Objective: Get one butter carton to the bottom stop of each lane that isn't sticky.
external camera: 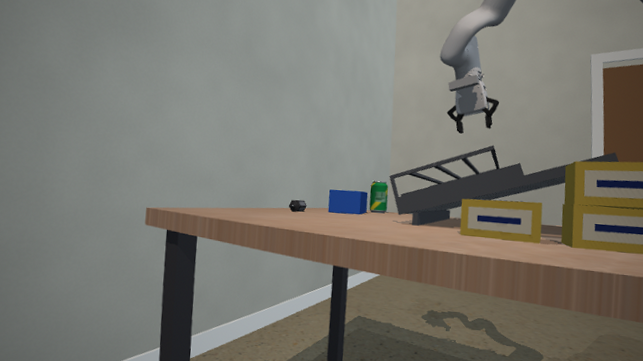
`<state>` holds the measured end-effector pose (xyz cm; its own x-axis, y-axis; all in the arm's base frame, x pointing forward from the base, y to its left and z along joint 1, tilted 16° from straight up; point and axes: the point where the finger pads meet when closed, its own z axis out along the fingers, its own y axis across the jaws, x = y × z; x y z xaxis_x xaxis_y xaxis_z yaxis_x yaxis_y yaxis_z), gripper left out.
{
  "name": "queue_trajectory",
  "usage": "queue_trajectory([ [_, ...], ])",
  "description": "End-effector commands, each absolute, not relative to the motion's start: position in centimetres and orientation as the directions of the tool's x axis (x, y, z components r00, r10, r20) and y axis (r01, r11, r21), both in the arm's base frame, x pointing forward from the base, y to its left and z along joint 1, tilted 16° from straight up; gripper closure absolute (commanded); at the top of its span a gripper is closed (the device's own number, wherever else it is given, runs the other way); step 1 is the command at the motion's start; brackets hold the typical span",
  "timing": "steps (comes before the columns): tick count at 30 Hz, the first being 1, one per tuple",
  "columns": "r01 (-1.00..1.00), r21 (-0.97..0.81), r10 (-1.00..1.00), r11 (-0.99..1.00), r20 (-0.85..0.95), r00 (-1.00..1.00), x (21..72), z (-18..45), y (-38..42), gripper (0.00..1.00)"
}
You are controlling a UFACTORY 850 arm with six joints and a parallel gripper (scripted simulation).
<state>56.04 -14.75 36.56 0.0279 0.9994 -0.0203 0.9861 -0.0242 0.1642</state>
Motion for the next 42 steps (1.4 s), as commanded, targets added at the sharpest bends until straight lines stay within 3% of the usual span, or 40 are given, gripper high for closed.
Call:
queue_trajectory([
  [1, 0.981, 0.191, 0.999, -0.026, -0.031, 0.032, 50.9, 36.4, -11.0, 0.00],
  [6, 0.981, 0.191, 0.999, -0.026, -0.031, 0.032, 50.9, 36.4, -11.0, 0.00],
  [7, 0.985, 0.174, 0.999, -0.024, -0.022, 0.028, 45.7, 35.2, -7.3, 0.00],
  [10, 0.985, 0.174, 0.999, -0.024, -0.022, 0.028, 44.9, 35.0, -6.6, 0.00],
  [16, 0.985, 0.174, 0.999, -0.024, -0.022, 0.028, 38.2, 33.8, -1.8, 0.00],
  [23, 0.985, 0.174, 0.999, -0.024, -0.022, 0.028, 38.1, 33.8, -1.8, 0.00],
  [24, 0.985, 0.169, 1.000, -0.021, -0.015, 0.024, 32.8, 32.9, 2.2, 0.00],
  [27, 0.985, 0.169, 1.000, -0.021, -0.015, 0.024, 32.0, 32.7, 2.8, 0.00],
  [32, 0.985, 0.169, 1.000, -0.021, -0.015, 0.024, 26.4, 31.8, 6.8, 0.00],
  [40, 0.985, 0.169, 1.000, -0.021, -0.015, 0.024, 25.8, 31.8, 7.3, 0.00],
  [41, 0.942, 0.166, 0.956, -0.291, 0.066, 0.284, 26.5, 31.4, 6.5, 0.00],
  [42, 0.942, 0.166, 0.956, -0.292, 0.066, 0.285, 26.5, 31.4, 6.5, 0.00],
])
